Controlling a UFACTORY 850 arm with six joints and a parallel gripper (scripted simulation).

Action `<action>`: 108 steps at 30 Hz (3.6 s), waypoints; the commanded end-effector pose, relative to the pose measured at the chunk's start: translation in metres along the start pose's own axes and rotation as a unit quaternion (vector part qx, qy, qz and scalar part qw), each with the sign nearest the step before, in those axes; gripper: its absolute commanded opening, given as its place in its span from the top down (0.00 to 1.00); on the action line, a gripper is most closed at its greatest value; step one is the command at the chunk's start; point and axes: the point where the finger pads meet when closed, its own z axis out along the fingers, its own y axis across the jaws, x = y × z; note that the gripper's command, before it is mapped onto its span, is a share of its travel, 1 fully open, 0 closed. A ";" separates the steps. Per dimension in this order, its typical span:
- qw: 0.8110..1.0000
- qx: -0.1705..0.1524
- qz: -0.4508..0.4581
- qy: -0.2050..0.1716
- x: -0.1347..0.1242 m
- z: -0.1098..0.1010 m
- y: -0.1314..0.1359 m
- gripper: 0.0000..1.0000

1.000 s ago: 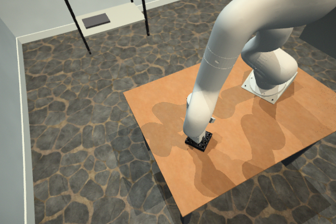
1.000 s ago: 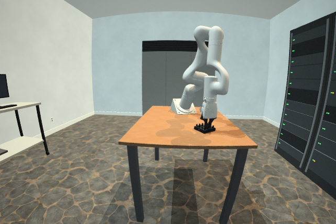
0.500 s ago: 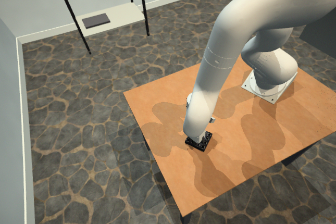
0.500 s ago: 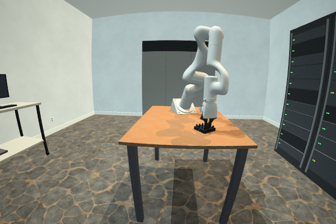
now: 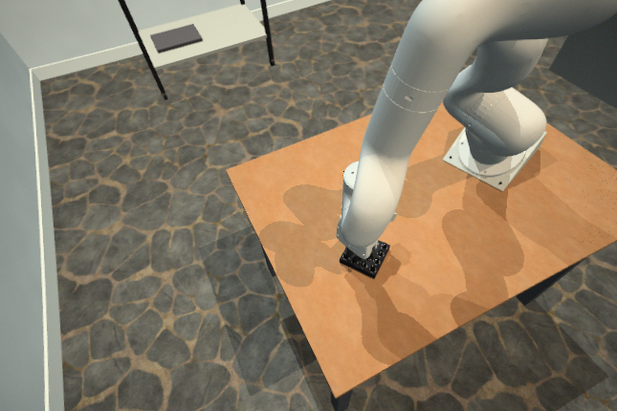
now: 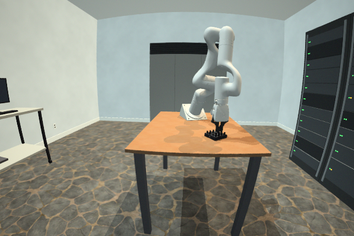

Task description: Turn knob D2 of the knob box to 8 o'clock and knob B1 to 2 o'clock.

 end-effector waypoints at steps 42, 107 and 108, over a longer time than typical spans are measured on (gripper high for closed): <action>0.960 0.002 0.281 0.003 0.021 -0.028 0.025 0.81; 0.866 0.002 0.500 0.001 0.039 -0.035 0.043 0.81; 0.866 0.002 0.500 0.001 0.039 -0.034 0.043 0.81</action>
